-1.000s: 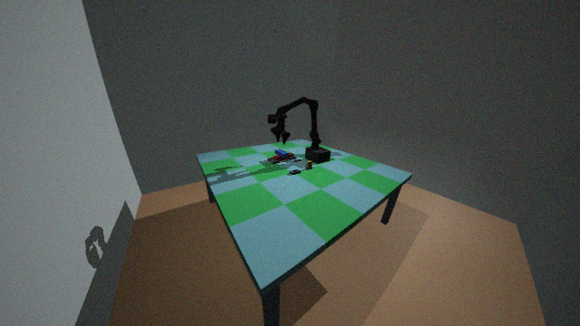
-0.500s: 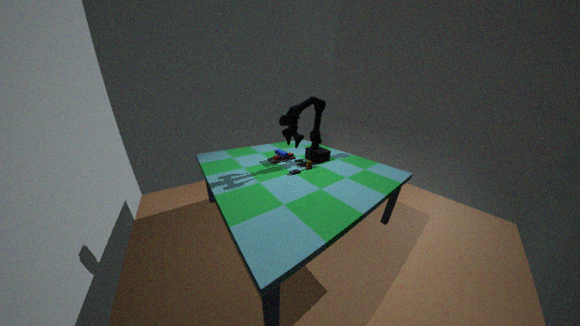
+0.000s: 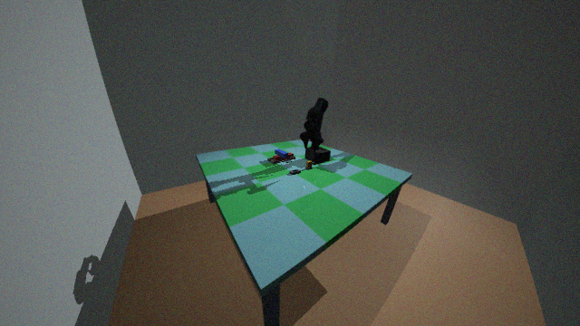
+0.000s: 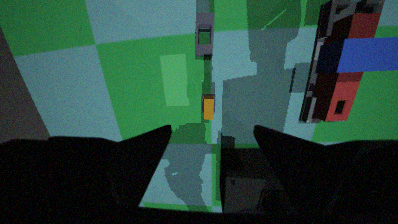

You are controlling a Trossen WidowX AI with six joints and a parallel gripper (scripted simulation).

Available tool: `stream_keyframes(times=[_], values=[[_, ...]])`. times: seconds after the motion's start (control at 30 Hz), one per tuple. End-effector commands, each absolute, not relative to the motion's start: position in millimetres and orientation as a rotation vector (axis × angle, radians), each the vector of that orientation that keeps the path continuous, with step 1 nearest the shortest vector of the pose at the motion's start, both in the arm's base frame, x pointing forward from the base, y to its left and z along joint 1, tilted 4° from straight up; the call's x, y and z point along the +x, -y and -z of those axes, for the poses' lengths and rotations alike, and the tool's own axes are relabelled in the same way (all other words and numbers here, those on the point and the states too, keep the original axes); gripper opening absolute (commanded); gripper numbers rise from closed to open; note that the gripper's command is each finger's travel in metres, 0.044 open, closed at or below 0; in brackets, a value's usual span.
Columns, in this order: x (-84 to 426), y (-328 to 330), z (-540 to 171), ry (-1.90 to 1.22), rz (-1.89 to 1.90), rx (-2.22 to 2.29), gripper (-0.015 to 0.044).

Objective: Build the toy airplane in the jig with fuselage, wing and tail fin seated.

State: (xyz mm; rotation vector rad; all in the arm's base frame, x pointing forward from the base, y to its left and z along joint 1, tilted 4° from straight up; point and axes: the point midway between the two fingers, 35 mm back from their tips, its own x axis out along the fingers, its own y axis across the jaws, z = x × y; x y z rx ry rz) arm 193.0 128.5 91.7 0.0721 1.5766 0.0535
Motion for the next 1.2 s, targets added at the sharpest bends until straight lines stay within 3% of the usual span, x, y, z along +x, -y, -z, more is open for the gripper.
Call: stream_keyframes(times=[0.0, 0.1, 1.17], values=[[190.7, -132.7, -71.4, -1.579, -0.046, 0.079, 0.044], [189.0, -134.6, -38.0, -1.579, -0.046, 0.079, 0.044], [189.2, -139.1, 12.7, -1.58, -0.047, 0.079, 0.044]])
